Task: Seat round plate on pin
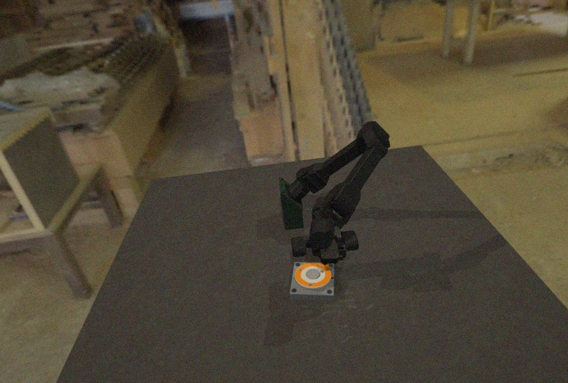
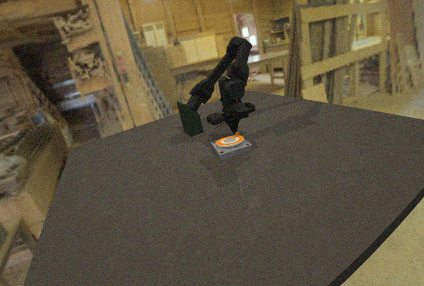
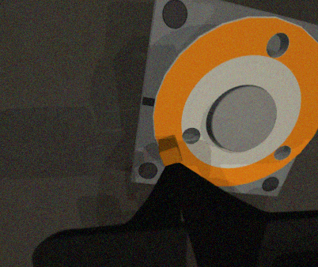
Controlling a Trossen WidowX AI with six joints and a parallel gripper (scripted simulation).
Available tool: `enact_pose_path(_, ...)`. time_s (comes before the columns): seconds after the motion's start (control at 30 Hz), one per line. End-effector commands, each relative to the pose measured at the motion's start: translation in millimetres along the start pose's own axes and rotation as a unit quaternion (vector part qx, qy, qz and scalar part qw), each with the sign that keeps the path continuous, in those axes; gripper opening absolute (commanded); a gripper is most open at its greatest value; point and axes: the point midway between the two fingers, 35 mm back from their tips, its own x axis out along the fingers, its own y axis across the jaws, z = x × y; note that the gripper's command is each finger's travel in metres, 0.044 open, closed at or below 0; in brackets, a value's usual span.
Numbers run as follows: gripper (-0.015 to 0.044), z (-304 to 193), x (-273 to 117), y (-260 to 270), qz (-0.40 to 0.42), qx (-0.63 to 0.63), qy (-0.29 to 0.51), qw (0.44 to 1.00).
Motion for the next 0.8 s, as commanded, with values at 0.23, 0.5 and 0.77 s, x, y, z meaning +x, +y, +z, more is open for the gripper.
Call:
enact_pose_path(0.23,0.0,13.6,-2.0,8.1,0.003,-0.005,-0.002,1.0)
enact_pose_path(0.5,0.0,17.3,-3.3,9.1,0.003,-0.005,-0.002,1.0)
enact_pose_path(0.77,0.0,21.2,-4.1,9.9,0.003,-0.005,-0.002,1.0)
